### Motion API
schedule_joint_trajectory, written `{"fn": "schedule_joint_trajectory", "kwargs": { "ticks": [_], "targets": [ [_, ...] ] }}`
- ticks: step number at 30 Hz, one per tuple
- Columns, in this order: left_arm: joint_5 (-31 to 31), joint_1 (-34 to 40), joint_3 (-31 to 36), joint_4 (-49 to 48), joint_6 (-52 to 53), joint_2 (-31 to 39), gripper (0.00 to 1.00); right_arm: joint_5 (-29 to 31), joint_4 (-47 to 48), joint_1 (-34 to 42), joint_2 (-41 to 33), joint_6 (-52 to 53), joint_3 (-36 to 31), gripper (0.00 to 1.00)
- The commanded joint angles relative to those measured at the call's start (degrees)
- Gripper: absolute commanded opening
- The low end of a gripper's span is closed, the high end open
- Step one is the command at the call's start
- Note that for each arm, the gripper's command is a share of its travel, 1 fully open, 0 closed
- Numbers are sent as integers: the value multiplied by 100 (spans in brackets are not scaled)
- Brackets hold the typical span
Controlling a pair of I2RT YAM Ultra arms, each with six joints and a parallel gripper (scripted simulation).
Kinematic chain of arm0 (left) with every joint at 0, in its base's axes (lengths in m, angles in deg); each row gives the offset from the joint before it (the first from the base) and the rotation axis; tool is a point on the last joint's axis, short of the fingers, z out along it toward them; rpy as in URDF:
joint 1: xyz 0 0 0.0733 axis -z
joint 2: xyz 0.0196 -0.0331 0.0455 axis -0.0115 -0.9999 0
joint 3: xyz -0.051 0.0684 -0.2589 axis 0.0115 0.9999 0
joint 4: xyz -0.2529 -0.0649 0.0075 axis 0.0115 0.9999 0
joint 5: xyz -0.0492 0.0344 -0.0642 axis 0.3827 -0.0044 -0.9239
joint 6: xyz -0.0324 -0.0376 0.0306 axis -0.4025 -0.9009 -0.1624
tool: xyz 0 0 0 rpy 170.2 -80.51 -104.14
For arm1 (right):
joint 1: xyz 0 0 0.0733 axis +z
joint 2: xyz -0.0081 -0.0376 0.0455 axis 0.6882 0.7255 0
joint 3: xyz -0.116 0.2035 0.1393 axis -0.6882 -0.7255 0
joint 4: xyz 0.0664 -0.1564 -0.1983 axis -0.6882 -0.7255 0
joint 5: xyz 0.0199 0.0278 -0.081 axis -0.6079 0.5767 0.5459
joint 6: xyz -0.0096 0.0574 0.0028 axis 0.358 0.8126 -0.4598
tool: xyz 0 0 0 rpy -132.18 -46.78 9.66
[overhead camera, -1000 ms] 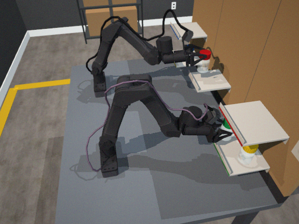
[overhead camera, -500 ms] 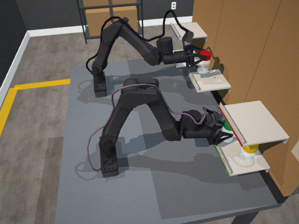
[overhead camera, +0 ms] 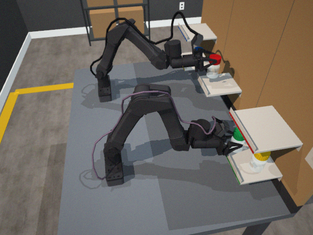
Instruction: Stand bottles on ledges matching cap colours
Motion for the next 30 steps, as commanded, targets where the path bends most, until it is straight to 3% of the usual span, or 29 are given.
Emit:
{"fn": "schedule_joint_trajectory", "kwargs": {
  "ticks": [1,14,18,30],
  "targets": [
    [48,54,-48,-550,56,-35,49,-2,468,3,-106,40,32,52],
    [50,72,252,-977,73,-291,49,-9,479,3,-157,44,87,52],
    [63,82,369,-1195,78,-427,49,-41,377,-20,-159,43,-184,52],
    [46,84,325,-1148,87,-430,49,-11,385,-7,-113,14,-149,52]
  ]
}}
